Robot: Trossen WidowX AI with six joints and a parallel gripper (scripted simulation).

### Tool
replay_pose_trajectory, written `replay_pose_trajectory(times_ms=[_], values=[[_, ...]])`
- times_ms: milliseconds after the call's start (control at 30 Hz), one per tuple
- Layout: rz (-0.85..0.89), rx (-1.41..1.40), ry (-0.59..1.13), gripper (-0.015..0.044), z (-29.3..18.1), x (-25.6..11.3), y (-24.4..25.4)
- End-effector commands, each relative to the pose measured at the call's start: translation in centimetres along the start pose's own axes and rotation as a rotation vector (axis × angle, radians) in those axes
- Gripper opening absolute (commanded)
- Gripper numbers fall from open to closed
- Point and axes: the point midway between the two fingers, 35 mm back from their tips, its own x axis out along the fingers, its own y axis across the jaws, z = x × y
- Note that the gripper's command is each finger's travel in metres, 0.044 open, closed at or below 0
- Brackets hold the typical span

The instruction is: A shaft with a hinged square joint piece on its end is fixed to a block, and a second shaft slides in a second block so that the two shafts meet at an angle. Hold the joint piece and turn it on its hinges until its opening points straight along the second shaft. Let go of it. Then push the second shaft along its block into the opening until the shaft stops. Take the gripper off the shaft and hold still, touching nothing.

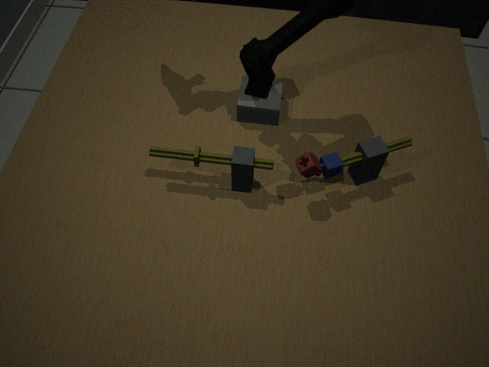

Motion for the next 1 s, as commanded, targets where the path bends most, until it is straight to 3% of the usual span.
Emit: replay_pose_trajectory(times_ms=[0, 500, 967], values=[[0.000, 0.000, 0.000, 0.0426, 0.0, 0.0, 0.0], [0.006, -0.254, 0.318, 0.0440, -8.1, -1.8, -1.2], [0.052, -0.527, 0.700, 0.0440, -16.2, -7.2, -3.5]])
